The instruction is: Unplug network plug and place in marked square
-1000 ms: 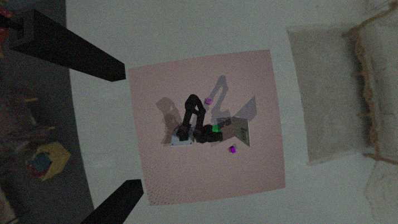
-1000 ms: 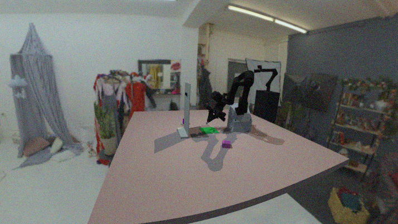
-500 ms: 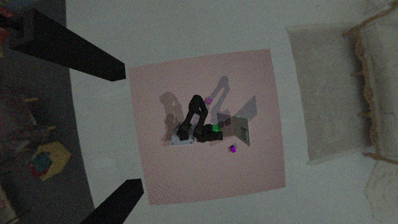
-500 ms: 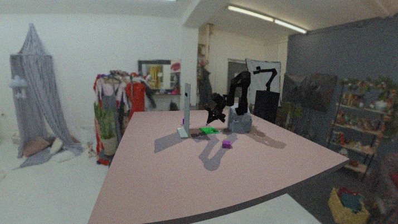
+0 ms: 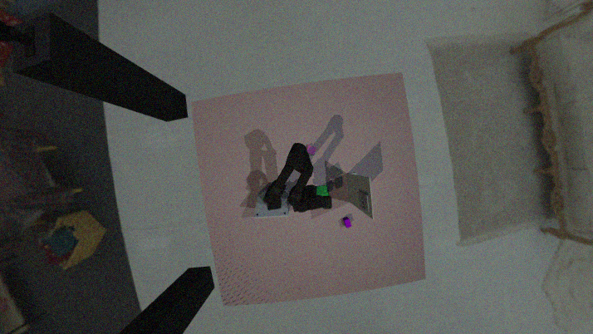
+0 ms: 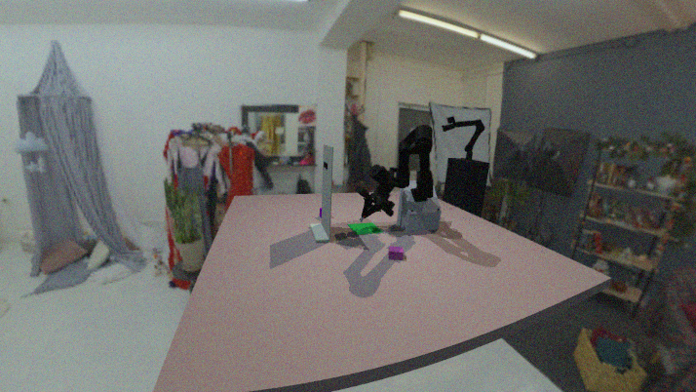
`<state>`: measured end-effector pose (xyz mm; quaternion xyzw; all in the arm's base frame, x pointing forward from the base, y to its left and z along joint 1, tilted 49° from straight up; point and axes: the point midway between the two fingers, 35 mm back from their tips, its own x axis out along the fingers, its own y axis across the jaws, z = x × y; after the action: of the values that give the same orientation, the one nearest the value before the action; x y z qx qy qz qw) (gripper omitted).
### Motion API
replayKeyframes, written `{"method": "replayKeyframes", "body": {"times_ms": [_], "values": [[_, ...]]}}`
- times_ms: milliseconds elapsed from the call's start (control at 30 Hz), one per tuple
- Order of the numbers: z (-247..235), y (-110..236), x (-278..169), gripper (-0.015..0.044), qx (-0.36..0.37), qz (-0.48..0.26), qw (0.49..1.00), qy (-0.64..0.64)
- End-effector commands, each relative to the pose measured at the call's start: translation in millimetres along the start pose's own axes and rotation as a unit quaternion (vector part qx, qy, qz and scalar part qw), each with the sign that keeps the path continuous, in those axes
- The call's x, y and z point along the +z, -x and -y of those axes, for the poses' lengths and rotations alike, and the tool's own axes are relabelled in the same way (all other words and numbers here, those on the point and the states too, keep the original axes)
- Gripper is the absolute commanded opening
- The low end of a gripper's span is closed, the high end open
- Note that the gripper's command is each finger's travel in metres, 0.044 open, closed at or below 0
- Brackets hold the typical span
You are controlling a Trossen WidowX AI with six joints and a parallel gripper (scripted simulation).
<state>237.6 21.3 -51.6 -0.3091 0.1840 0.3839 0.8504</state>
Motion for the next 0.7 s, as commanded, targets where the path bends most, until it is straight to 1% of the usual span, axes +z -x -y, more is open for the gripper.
{"method": "replayKeyframes", "body": {"times_ms": [0, 667], "values": [[-4.6, -1.8, -1.2, 0.0000, 0.003, -0.003, 1.000, -0.006], [-11.3, -9.7, 0.2, 0.0000, 0.002, -0.002, 1.000, -0.007]]}}
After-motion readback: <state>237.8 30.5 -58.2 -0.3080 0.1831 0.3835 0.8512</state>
